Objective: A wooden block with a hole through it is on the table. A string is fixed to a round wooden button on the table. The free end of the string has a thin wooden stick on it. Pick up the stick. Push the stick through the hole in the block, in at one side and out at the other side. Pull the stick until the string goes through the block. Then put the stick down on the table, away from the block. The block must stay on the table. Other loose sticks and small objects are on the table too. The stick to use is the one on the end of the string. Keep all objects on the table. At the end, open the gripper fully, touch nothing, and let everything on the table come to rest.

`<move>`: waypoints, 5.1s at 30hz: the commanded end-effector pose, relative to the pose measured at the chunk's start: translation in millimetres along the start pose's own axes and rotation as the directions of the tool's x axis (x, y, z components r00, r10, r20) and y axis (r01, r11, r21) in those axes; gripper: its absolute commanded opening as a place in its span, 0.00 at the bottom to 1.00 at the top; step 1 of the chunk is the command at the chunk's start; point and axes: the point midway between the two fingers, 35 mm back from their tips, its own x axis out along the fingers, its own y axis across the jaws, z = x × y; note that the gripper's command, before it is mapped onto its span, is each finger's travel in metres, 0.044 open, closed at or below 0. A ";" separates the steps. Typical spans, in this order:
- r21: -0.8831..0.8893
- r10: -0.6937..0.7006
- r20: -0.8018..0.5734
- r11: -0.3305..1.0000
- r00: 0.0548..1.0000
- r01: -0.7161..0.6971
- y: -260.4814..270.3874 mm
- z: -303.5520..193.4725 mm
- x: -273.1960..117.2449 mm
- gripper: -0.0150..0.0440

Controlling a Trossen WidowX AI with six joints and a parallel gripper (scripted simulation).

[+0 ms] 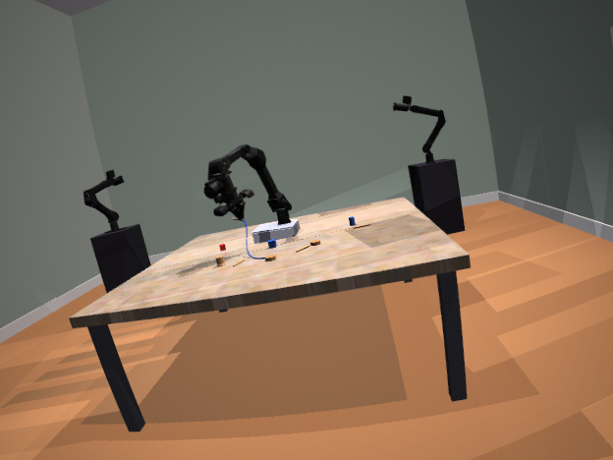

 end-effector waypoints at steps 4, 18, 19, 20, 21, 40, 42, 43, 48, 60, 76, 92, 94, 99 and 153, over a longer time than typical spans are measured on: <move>-0.260 -0.005 -0.012 0.966 1.000 0.002 0.5 0.3 -0.1 0.25; -0.679 -0.006 -0.023 0.734 1.000 -0.011 1.7 0.8 -0.4 0.25; -0.703 -0.006 -0.024 0.711 1.000 -0.012 1.8 0.9 -0.4 0.25; -0.728 -0.007 -0.025 0.686 1.000 -0.014 1.9 0.9 -0.5 0.25; -0.751 -0.007 -0.026 0.660 1.000 -0.015 2.0 1.0 -0.5 0.25; -0.997 -0.007 -0.042 0.067 0.999 -0.041 3.8 1.9 -0.9 0.25; -0.999 -0.007 -0.043 -0.002 0.999 -0.043 4.0 2.0 -1.0 0.25; -0.998 -0.007 -0.044 -0.036 0.999 -0.044 4.1 2.0 -1.0 0.25; -0.977 -0.007 -0.048 -0.207 0.999 -0.049 4.5 2.2 -1.1 0.25; -0.811 -0.008 -0.058 -0.583 0.998 -0.052 5.6 2.7 -1.4 0.25; -0.385 -0.009 -0.071 -0.922 0.997 -0.036 7.0 3.4 -1.8 0.25; 0.155 -0.010 -0.083 -0.988 0.996 0.003 8.5 4.1 -2.1 0.25; 0.222 -0.010 -0.085 -0.975 0.996 0.009 8.6 4.2 -2.2 0.25; 0.385 -0.011 -0.089 -0.922 0.996 0.025 9.1 4.4 -2.3 0.25; 0.892 -0.002 -0.205 -0.412 0.979 0.186 27.6 10.3 -7.1 0.25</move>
